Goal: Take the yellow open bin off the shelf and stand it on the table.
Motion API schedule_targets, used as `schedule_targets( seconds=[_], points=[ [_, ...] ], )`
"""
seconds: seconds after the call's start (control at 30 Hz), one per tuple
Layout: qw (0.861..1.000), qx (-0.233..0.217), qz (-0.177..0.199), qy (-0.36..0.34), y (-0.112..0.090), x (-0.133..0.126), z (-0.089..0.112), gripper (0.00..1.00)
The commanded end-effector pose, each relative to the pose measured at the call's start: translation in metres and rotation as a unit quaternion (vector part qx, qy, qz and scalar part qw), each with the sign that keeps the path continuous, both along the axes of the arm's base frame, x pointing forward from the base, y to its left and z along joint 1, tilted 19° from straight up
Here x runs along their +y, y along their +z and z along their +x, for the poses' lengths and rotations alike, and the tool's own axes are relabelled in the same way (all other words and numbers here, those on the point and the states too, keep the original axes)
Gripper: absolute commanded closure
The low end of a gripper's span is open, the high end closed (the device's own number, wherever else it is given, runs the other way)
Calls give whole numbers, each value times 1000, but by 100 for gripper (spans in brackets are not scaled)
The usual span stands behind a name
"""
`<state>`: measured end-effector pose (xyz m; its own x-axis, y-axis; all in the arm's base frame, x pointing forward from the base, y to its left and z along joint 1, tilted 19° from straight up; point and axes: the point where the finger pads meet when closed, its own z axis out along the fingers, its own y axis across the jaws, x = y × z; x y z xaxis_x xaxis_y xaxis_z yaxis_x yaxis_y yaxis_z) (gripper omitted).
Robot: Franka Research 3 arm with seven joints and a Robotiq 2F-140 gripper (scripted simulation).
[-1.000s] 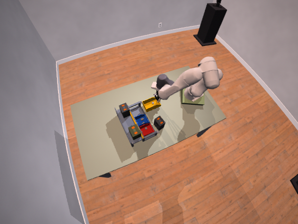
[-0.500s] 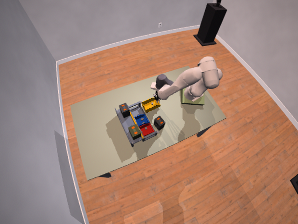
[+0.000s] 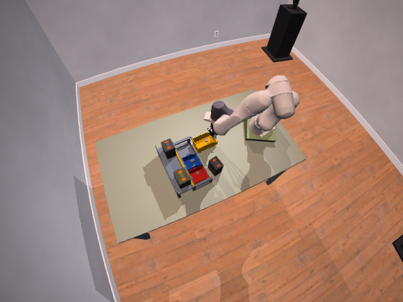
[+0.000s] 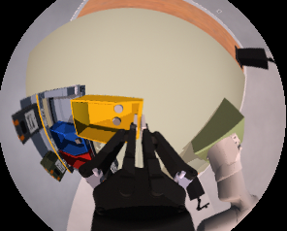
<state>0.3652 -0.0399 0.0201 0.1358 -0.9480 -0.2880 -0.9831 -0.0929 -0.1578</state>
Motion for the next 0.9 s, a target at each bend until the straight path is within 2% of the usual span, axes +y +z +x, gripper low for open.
schedule_targets(
  seconds=[0.0,0.87],
  points=[
    [1000,-6,-5,4,0,-3,3,100],
    [1000,-4,-4,2,-11,2,2,100]
  ],
)
